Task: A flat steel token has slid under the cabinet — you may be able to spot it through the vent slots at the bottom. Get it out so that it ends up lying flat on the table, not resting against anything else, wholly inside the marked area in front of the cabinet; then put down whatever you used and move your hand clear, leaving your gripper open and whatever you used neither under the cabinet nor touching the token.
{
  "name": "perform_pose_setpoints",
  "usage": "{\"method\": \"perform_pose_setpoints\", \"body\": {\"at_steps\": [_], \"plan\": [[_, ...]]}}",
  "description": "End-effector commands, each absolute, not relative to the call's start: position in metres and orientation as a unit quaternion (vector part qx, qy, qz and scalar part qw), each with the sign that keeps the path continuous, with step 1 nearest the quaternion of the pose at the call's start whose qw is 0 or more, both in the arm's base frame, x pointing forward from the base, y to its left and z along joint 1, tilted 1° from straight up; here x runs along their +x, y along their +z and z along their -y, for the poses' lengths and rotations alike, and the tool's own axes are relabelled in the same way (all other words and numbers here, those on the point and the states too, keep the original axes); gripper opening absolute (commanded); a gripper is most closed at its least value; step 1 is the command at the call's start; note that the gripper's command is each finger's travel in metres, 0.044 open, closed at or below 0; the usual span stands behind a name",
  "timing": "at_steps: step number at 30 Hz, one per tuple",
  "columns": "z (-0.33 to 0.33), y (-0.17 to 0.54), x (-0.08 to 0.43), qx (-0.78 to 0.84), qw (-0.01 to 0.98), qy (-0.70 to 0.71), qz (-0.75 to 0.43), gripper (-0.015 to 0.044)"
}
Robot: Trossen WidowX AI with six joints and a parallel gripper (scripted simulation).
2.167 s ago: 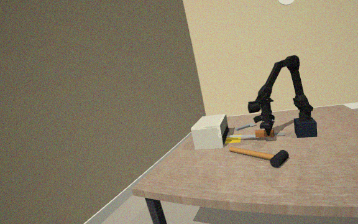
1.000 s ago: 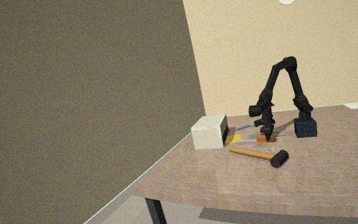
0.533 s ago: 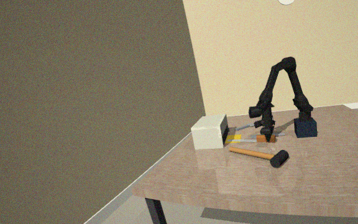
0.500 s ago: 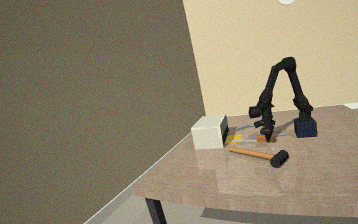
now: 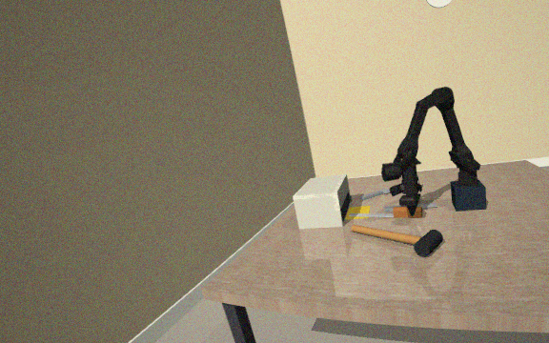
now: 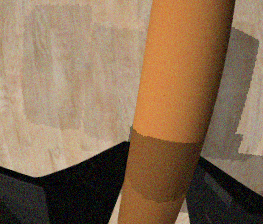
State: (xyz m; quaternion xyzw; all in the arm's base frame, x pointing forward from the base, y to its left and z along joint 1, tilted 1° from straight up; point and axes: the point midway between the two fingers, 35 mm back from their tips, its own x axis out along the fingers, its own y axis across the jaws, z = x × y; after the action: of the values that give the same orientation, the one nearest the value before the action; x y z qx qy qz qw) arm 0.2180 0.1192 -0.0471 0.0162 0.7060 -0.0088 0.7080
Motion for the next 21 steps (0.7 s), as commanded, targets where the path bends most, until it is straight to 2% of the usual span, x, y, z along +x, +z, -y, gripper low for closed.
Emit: {"method": "perform_pose_setpoints", "body": {"at_steps": [1,5,6,21], "plan": [[-0.120,-0.047,0.218,0.018,0.708,-0.007,-0.706,0.0111],[-0.120,-0.047,0.218,0.018,0.708,-0.007,-0.706,0.0006],[-0.120,-0.047,0.218,0.018,0.708,-0.007,-0.706,0.0000],[-0.143,-0.043,0.209,0.015,0.705,-0.008,-0.709,0.0000]]}}
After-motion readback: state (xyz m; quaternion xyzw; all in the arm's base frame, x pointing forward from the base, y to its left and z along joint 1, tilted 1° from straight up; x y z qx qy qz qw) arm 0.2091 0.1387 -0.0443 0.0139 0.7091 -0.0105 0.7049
